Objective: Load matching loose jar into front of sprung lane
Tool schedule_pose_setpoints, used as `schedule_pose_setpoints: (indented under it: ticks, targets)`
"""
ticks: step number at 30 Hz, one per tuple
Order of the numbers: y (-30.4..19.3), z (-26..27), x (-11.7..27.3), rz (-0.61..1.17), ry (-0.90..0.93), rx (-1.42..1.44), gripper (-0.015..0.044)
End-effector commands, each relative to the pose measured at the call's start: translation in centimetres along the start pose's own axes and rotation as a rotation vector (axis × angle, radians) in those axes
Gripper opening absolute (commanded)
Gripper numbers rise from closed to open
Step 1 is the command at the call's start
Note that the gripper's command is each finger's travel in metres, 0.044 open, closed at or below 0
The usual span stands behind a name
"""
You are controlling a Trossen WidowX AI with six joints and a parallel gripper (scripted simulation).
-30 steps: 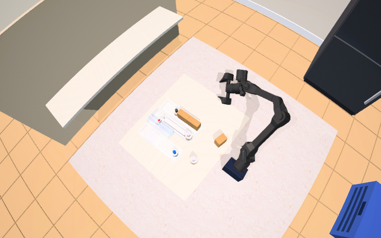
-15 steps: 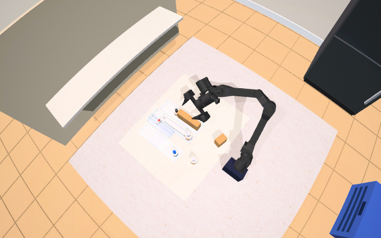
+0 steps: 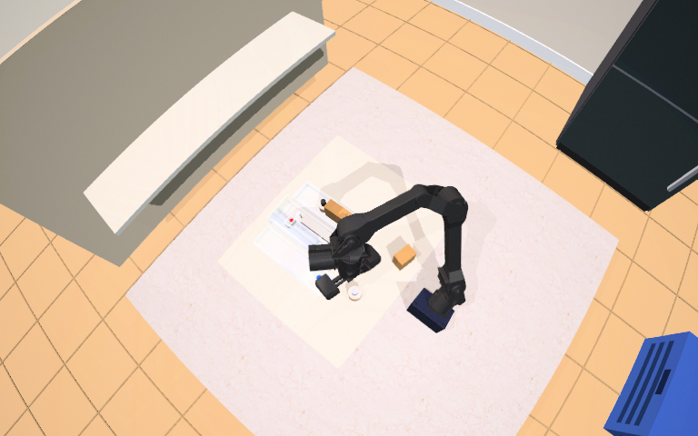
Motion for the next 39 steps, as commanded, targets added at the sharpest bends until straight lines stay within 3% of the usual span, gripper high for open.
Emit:
schedule_pose_setpoints:
  ticks: [1,6,10,39]
  targets:
    - [-2.5,1.7,-0.4,-0.008,-0.134,0.210,0.0440]
    - [-2.9,1.5,-0.7,-0.007,-0.134,0.210,0.0440]
    - [-2.8,1.1,-3.6,-0.008,-0.135,0.209,0.0440]
    - [-2.8,0.6,-8.0,-0.008,-0.137,0.209,0.0440]
Point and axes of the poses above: the point midway between the two fingers, 35 mm back from their tips, its own x axis back along the fingers, its own z axis across the jaws, y = z × x, the point moved 9 cm from there along x, back along the fingers, and after that the axes turned 8 degrees about x, right-handed, at the moved point
